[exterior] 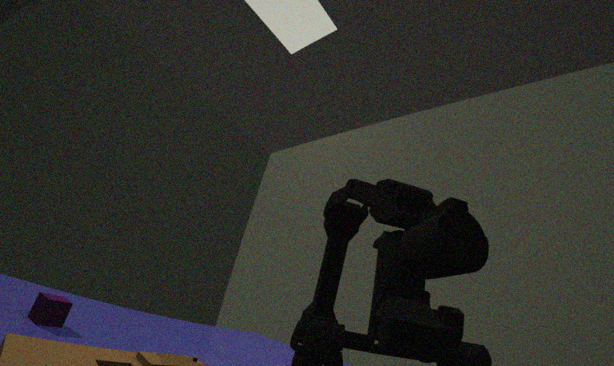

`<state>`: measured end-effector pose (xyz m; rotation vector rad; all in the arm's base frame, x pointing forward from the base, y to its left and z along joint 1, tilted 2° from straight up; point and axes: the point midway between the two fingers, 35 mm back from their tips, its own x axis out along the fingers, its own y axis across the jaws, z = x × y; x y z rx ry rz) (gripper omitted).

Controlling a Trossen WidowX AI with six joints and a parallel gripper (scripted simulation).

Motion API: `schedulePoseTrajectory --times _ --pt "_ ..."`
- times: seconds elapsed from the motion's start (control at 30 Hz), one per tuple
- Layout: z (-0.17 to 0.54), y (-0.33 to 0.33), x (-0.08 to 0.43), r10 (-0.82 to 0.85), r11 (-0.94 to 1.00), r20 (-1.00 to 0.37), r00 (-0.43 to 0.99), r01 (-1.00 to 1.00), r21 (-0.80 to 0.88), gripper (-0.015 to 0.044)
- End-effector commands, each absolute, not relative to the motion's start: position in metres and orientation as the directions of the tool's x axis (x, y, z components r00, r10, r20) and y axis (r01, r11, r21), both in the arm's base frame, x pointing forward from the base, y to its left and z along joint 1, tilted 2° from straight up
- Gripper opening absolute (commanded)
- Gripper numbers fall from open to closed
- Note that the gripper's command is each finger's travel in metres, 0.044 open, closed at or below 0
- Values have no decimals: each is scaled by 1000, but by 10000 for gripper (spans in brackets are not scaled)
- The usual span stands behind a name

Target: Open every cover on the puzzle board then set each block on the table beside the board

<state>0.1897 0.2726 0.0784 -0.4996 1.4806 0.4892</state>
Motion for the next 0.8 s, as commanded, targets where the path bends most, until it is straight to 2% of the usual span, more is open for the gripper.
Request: schedulePoseTrajectory --times 0.0,0.17,0.7,0.77 --pt "93 272 190 4 807 -999 39 -590 -20 440" --pt "105 271 188 3 807 -999 39 -591 -21 440" --pt "108 241 259 2 972 -999 44 -235 -9 20" --pt "108 235 268 1 983 -999 45 -181 -7 0"
